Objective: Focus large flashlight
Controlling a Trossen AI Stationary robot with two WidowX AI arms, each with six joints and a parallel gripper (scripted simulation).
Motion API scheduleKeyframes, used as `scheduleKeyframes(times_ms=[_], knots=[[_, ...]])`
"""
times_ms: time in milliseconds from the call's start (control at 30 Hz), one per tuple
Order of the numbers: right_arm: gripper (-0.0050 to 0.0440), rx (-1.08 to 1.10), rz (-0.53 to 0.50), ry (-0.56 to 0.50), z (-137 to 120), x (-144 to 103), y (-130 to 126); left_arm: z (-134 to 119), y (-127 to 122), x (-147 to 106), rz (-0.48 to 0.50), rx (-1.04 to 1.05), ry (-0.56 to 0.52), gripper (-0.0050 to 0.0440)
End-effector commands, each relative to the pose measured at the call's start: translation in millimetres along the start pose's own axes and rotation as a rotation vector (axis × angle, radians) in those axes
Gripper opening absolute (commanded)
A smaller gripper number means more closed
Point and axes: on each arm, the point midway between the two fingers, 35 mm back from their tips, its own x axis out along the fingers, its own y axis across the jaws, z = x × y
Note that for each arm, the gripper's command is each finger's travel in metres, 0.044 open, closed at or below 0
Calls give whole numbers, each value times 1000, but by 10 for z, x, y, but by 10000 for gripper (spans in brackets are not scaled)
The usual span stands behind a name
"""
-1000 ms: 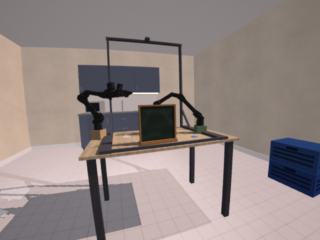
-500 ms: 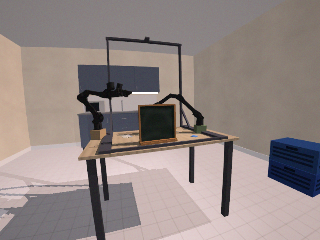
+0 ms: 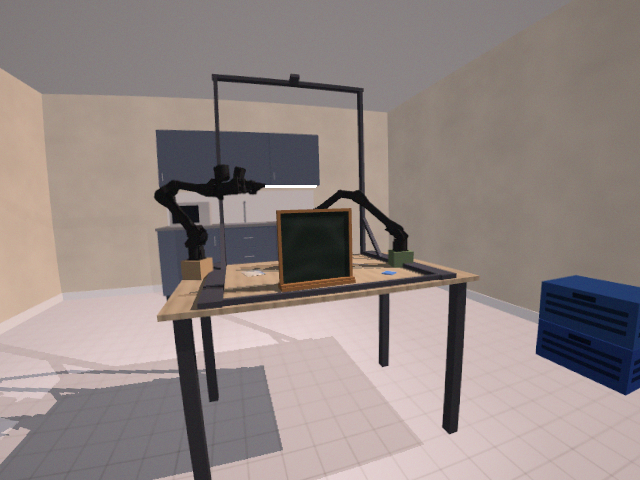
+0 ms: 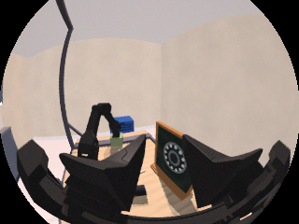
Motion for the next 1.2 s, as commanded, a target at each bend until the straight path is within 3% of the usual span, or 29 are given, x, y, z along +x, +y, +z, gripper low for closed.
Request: scheduleKeyframes(times_ms=[0, 600, 633, 1167], knots=[[189, -5, -2, -22, 89, -9, -1, -3, 99, -137, 40, 2, 1, 130], [189, -5, -2, -22, 89, -9, -1, 0, 111, -174, 44, 1, -1, 130], [440, -5, -2, -22, 89, -9, -1, 1, 111, -176, 45, 1, -1, 130], [440, -5, -2, -22, 89, -9, -1, 3, 114, -184, 45, 0, -3, 130]])
